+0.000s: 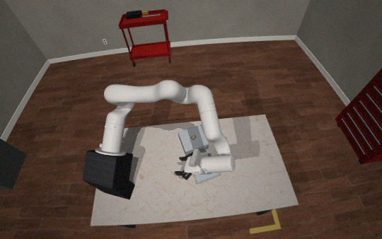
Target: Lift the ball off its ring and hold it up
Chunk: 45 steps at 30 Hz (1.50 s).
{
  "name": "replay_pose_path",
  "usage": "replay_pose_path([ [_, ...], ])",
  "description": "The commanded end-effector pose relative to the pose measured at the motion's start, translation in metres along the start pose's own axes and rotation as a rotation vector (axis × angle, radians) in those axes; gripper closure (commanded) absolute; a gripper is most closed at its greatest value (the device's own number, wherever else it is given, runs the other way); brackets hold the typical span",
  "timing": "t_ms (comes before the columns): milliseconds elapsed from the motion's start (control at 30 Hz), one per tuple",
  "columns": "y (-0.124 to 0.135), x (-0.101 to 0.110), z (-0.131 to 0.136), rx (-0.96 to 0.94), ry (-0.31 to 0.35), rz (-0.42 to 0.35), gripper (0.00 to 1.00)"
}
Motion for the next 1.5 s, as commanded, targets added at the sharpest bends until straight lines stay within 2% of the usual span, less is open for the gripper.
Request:
replay_pose_path([
  [0,-0.001,0.001,0.0,0.0,0.0,-0.002,0.0],
  [600,0.0,0.001,0.0,0.001,-0.001,-0.002,0.0],
  [767,0.004,0.002,0.004,0.042,-0.022,-0.02,0.0],
  [900,0.014,0.004,0.015,0.144,-0.078,-0.062,0.0],
  [1033,0.03,0.005,0.033,0.318,-0.168,-0.14,0.0],
  [1100,0.03,0.005,0.033,0.318,-0.168,-0.14,0.0],
  [1233,0.052,0.007,0.057,0.545,-0.287,-0.241,0.0],
  [1467,0.094,0.01,0.1,0.839,-0.444,-0.362,0.0],
])
Point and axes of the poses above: the point where the finger pads meet when closed, its own x axis back along the fingers, its own z axis across the jaws, y = z × x, the point moved 2 cm from there along x, back along the fingers, and after that the axes turned 6 degrees about -x, right-handed, at the moved point
